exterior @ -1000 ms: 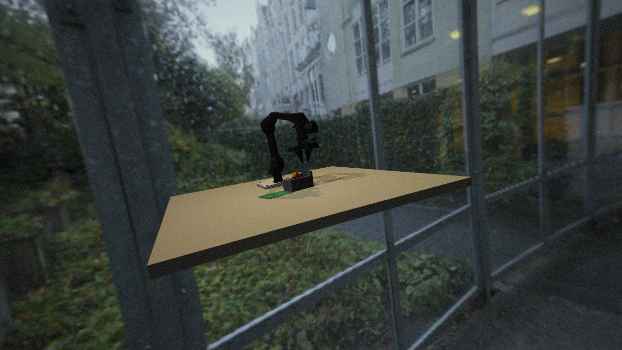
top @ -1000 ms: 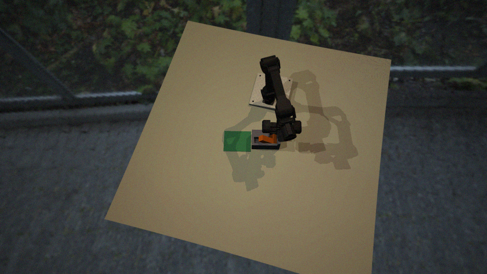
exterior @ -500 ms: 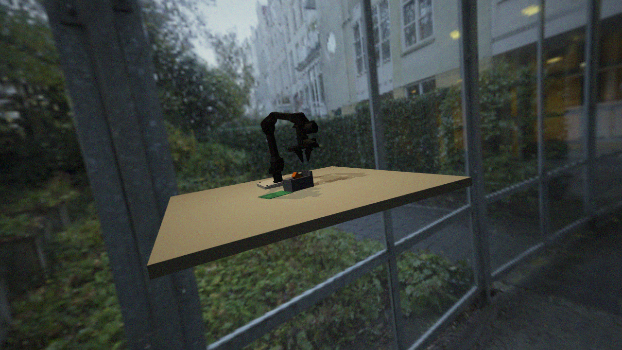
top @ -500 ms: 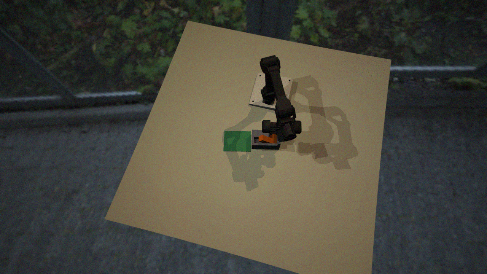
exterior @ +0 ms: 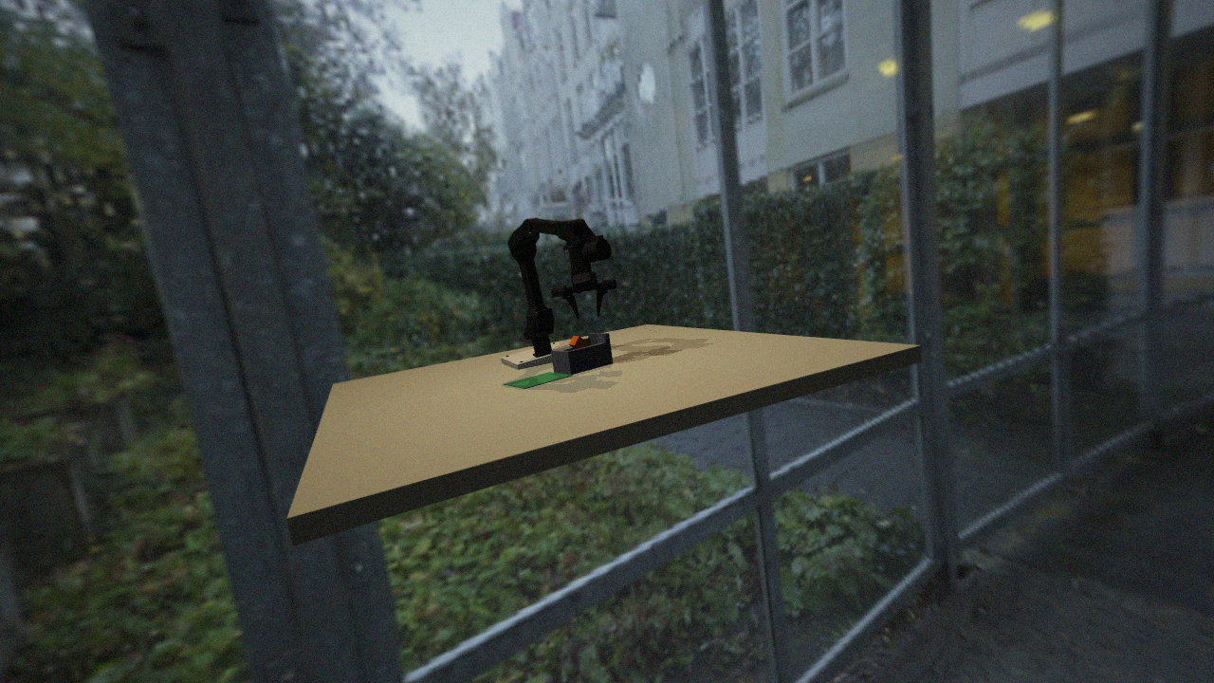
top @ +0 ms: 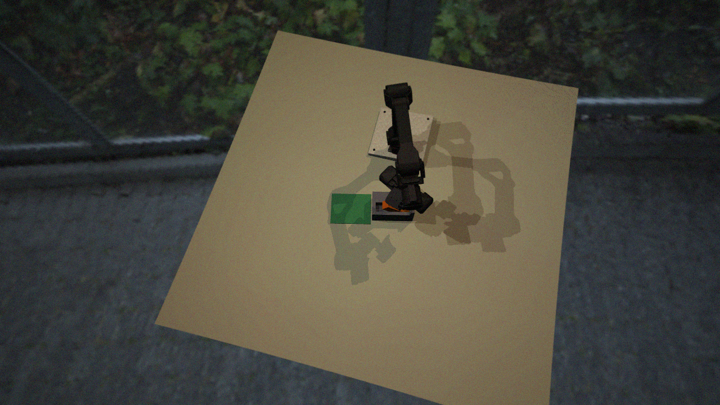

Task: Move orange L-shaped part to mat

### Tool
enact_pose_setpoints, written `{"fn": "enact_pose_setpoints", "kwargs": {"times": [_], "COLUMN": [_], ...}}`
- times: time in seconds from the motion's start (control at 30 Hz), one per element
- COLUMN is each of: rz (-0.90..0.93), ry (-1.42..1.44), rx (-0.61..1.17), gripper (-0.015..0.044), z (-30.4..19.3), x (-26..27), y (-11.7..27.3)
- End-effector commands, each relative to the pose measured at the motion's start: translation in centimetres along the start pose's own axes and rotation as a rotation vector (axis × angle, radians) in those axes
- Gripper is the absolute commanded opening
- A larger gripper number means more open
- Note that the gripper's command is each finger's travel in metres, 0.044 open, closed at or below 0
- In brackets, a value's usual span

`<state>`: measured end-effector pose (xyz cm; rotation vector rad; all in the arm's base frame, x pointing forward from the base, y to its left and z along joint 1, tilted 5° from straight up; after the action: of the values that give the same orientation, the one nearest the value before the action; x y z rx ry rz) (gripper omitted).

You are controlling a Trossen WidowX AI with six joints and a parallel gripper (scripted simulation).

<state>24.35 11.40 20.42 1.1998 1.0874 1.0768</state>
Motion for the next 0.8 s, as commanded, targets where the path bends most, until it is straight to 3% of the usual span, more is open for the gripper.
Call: {"fn": "enact_pose_setpoints", "kwargs": {"times": [0.0, 0.5, 0.77], "rz": [-0.009, -0.009, -0.009], "ry": [-0.776, -0.851, -0.851], "rx": [-0.002, -0.003, -0.003], "gripper": [0.0280, 0.0280, 0.0280], "z": [2.1, 2.3, 2.3], "x": [-3.4, -3.7, -3.7], "y": [0.2, 0.2, -2.7]}}
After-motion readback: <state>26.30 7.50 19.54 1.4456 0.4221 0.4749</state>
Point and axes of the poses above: the point midway between the two fingers, 35 mm back from their tips, its own y axis back along the fingers, its own x axis across the jaws, z = x × y, the point moved 5 cm from there along y, back along the fingers, and after that the axes turned 13 degrees about y, right-handed, at the moved point
